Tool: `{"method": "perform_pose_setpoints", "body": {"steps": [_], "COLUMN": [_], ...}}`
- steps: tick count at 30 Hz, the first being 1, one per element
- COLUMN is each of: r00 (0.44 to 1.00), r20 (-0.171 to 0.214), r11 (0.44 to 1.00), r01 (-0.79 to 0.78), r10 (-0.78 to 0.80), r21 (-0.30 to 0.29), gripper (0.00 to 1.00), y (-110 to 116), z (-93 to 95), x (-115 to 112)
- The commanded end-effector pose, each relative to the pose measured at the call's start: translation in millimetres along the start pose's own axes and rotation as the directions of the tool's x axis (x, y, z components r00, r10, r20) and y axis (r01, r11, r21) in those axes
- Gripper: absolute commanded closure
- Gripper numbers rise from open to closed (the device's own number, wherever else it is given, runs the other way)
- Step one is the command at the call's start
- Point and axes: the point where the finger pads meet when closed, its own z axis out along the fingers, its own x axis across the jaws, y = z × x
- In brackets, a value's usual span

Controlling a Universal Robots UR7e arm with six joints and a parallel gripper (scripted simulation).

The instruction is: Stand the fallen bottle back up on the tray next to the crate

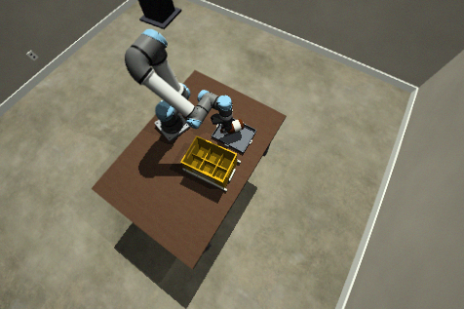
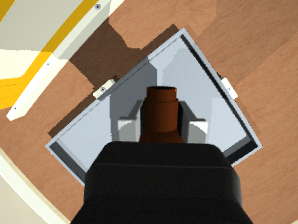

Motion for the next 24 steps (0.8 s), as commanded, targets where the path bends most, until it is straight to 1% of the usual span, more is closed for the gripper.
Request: {"method": "perform_pose_setpoints", "body": {"steps": [1, 16, 18, 24], "r00": [1.000, 1.000, 1.000, 1.000], "r20": [0.002, 0.002, 0.002, 0.002], "r11": [1.000, 1.000, 1.000, 1.000], "r01": [0.001, 0.001, 0.001, 0.001], "r10": [-0.001, -0.001, -0.001, -0.001], "r21": [-0.002, -0.002, -0.002, -0.002], "gripper": [1.00, 1.00, 1.00, 1.00], "y": [1.1, 1.0, 1.0, 1.0], "z": [-9.1, -36.3, -36.3, -47.7], "x": [-0.5, -0.5, -0.5, -0.4]}}
